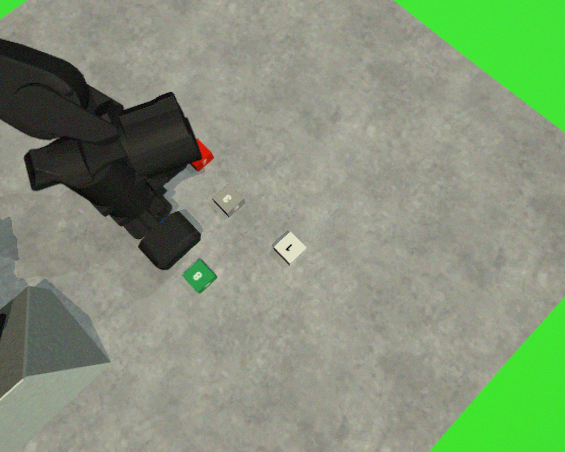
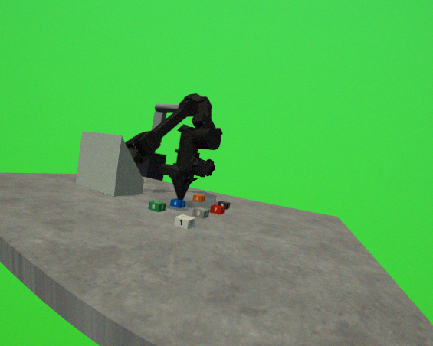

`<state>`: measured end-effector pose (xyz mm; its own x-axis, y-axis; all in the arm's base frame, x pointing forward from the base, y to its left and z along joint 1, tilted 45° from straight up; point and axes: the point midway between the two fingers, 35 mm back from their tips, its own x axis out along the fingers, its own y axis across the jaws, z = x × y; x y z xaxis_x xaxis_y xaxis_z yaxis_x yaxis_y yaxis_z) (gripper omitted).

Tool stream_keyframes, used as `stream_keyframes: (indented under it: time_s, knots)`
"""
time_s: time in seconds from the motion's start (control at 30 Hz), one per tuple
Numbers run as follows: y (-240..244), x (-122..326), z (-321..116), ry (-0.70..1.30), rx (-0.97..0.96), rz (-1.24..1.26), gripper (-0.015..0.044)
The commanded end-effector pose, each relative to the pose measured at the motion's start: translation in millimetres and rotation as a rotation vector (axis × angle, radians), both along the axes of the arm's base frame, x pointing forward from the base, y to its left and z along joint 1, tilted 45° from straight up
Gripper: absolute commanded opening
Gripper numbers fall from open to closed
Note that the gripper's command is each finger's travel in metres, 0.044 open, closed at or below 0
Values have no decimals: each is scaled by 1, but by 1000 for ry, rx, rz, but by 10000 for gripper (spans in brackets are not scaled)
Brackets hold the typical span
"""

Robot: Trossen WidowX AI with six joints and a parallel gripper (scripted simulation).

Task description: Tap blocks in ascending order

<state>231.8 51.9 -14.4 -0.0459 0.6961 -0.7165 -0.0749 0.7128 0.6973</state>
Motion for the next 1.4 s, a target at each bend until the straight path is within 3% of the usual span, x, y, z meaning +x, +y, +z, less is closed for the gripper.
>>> stream_keyframes:
  time_s: [0.0, 0.4, 0.6, 0.8, 0.93, 1.13, 1.37]
  knots:
    - [3, -2, -2, 7, 6, -4, 20]
    - [-20, 1, 21, 7, 4, -4, 20]
    - [-74, 4, 74, 8, 2, -4, 20]
    - [-75, 4, 76, 8, 2, -4, 20]
    - [-60, 34, 95, 7, -11, -7, 20]
    - [1, 92, 149, 3, -3, -7, 20]
    - [21, 102, 165, 3, 7, -4, 20]
